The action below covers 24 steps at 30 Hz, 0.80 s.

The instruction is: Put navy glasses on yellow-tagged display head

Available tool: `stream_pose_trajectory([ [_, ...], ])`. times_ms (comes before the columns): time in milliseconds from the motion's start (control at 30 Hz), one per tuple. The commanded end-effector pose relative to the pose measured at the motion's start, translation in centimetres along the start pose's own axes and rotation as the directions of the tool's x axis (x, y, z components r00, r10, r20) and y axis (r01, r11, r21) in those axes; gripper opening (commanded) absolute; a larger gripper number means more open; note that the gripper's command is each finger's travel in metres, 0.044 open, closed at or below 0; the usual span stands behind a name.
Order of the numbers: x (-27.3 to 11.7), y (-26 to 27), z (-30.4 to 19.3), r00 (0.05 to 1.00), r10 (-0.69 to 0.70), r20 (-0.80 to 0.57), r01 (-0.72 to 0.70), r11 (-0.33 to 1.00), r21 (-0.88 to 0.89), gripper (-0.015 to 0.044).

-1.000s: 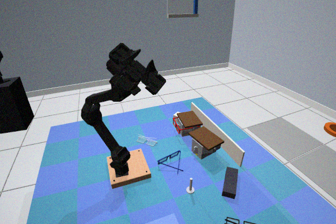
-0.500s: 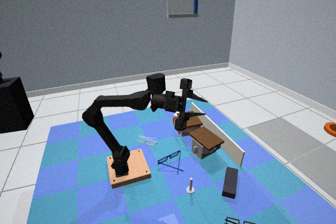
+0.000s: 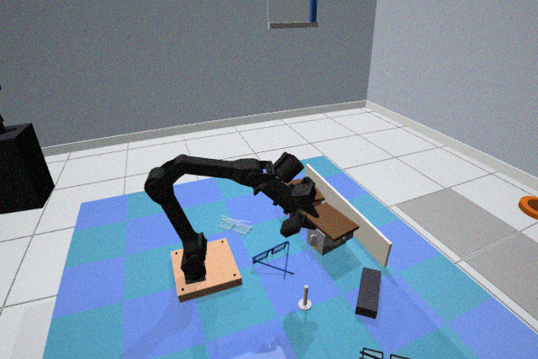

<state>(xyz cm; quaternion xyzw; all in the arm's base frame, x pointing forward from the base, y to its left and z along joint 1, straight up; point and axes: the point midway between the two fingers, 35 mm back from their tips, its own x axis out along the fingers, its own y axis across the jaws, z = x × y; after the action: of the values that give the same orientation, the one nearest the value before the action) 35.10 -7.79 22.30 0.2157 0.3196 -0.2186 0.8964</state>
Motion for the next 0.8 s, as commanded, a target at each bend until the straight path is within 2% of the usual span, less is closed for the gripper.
stream_pose_trajectory([
  [0,1.3,0.5,-6.2,0.974,-0.024,-0.225,-0.032,0.97,-0.243,0.02],
  [133,1.2,0.4,-12.8,0.89,-0.085,-0.447,-0.156,0.866,-0.475,0.02],
  [300,-0.8,-0.7,-20.2,0.71,-0.212,-0.671,-0.407,0.655,-0.637,0.02],
  [367,-1.2,-1.0,-21.0,0.681,-0.232,-0.694,-0.444,0.623,-0.644,0.02],
  [600,-1.2,-1.5,-20.9,0.681,-0.233,-0.694,-0.444,0.623,-0.644,0.02],
  [700,-1.2,-1.5,-20.9,0.681,-0.233,-0.694,-0.444,0.623,-0.644,0.0121],
  [767,-1.2,-1.5,-20.9,0.681,-0.233,-0.694,-0.444,0.623,-0.644,0.012],
])
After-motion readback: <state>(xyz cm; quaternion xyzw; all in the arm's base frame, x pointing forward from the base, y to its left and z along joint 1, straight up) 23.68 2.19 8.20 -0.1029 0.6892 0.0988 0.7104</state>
